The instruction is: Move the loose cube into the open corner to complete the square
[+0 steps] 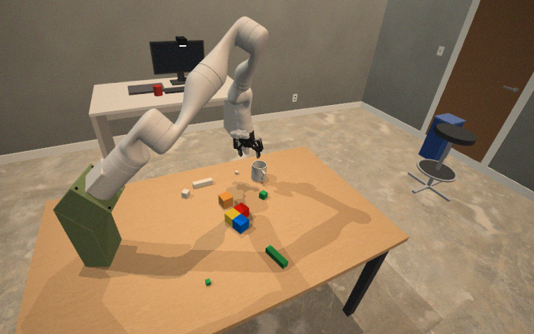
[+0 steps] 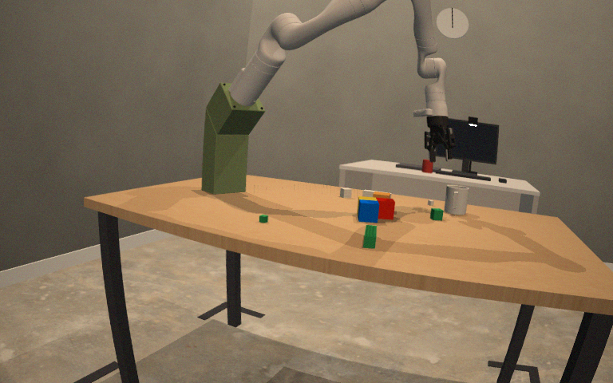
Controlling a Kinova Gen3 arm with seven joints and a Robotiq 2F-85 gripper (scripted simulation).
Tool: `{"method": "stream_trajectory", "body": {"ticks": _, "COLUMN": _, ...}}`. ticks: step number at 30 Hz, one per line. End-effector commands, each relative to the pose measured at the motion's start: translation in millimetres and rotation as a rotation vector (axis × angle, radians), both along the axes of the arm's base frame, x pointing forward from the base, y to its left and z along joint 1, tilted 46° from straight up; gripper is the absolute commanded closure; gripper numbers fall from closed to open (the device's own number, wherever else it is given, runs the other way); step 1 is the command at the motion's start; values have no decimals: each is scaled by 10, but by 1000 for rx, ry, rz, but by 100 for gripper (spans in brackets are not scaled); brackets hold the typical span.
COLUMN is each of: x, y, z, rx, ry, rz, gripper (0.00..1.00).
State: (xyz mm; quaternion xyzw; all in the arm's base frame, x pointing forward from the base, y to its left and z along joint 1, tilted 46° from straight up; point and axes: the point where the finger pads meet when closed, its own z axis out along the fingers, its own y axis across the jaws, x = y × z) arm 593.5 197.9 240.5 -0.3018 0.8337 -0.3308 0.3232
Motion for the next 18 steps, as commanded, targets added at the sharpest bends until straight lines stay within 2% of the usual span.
{"method": "stream_trajectory", "body": {"ticks": 1, "x": -79, "y": -191, "z": -103, "rx": -72, "ry": 23, "rz": 59, "gripper": 0}}
{"method": "stream_trajectory", "body": {"ticks": 4, "x": -139, "y": -327, "z": -190, "rx": -149, "ry": 60, "rz": 120, "gripper": 0}}
{"method": "stream_trajectory", "body": {"ticks": 7, "x": -175, "y": -392, "z": -237, "rx": -186, "ry": 79, "rz": 151, "gripper": 0}}
{"method": "stream_trajectory", "body": {"ticks": 9, "x": -258, "y": -517, "z": -336, "rx": -257, "ry": 122, "rz": 213, "gripper": 0}}
{"method": "stream_trajectory", "body": {"ticks": 12, "x": -304, "y": -576, "z": -387, "rx": -290, "ry": 144, "rz": 244, "gripper": 0}}
{"method": "stream_trajectory", "body": {"ticks": 14, "x": -405, "y": -689, "z": -491, "rx": -353, "ry": 189, "rz": 305, "gripper": 0}}
{"method": "stream_trajectory", "body": {"ticks": 17, "x": -405, "y": -689, "z": -491, "rx": -353, "ry": 189, "rz": 305, "gripper": 0}}
{"method": "stream_trajectory", "body": {"ticks": 18, "x": -459, "y": -741, "z": -543, "rx": -382, "ry": 212, "rz": 334, "gripper": 0}}
